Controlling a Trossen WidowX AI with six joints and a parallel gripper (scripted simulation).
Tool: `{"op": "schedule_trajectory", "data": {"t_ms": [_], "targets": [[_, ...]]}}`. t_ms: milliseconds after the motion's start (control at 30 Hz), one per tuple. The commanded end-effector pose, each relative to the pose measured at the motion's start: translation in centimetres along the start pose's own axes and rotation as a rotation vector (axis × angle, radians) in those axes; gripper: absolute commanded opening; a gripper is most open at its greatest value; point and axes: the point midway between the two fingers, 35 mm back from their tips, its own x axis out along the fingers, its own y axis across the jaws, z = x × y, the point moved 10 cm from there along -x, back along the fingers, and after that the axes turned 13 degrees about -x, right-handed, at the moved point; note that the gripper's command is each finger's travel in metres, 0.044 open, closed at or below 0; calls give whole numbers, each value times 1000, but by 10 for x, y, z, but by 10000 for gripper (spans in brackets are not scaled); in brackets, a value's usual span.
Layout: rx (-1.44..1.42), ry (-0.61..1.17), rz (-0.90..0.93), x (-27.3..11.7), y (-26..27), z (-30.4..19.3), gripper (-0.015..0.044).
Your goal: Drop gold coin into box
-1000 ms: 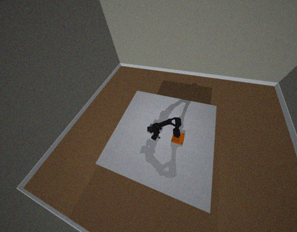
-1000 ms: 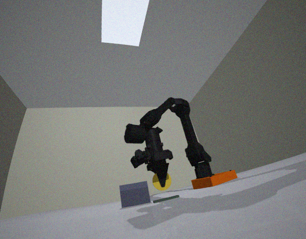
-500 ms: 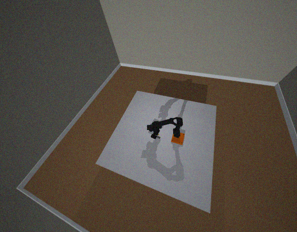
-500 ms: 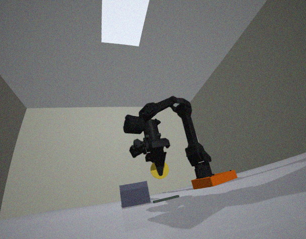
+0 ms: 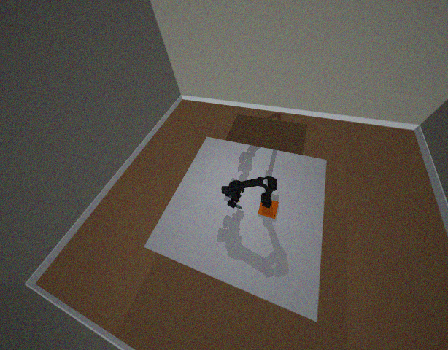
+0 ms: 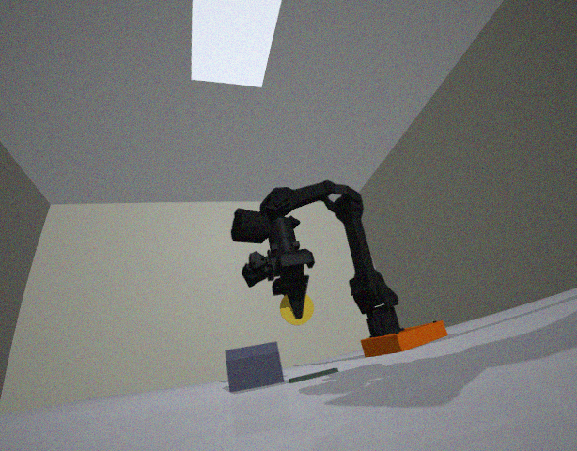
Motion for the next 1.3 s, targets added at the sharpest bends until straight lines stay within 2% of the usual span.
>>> {"op": "schedule_trajectory", "data": {"t_ms": [0,1267], "targets": [[6,-2,1,-2,-2,2,0],[10,-12,-5,-4,-67,61,0]]}}
